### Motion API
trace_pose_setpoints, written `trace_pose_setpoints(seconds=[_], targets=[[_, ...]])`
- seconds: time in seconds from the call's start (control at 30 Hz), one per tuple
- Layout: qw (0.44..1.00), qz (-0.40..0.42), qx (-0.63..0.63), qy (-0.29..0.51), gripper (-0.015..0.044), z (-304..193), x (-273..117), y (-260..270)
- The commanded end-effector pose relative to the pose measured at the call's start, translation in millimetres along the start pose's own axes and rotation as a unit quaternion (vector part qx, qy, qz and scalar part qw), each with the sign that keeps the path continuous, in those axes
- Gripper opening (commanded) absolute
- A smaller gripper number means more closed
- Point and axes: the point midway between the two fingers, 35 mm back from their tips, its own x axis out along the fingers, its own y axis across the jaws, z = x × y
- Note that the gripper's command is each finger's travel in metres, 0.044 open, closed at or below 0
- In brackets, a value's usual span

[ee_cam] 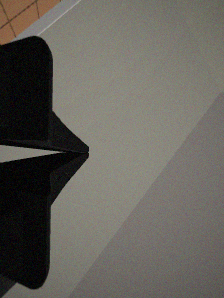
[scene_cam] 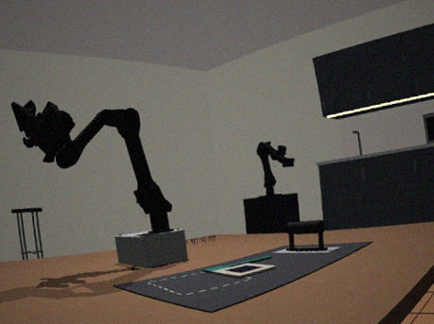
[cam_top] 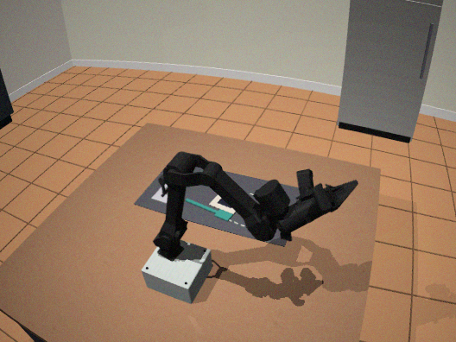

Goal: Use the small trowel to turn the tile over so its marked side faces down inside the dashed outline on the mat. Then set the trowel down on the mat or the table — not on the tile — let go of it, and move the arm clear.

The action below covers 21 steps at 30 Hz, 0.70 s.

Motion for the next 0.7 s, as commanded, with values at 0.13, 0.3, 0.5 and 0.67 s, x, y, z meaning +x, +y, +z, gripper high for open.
trace_pose_setpoints(seconds=[0.13, 0.3, 0.5, 0.67], targets=[[1.000, 0.000, 0.000, 0.000, 0.0079, 0.0, 0.0, 0.0], [1.000, 0.000, 0.000, 0.000, 0.0100, 0.0, 0.0, 0.0], [1.000, 0.000, 0.000, 0.000, 0.0100, 0.0, 0.0, 0.0], [1.000, 0.000, 0.000, 0.000, 0.0100, 0.0, 0.0, 0.0]])
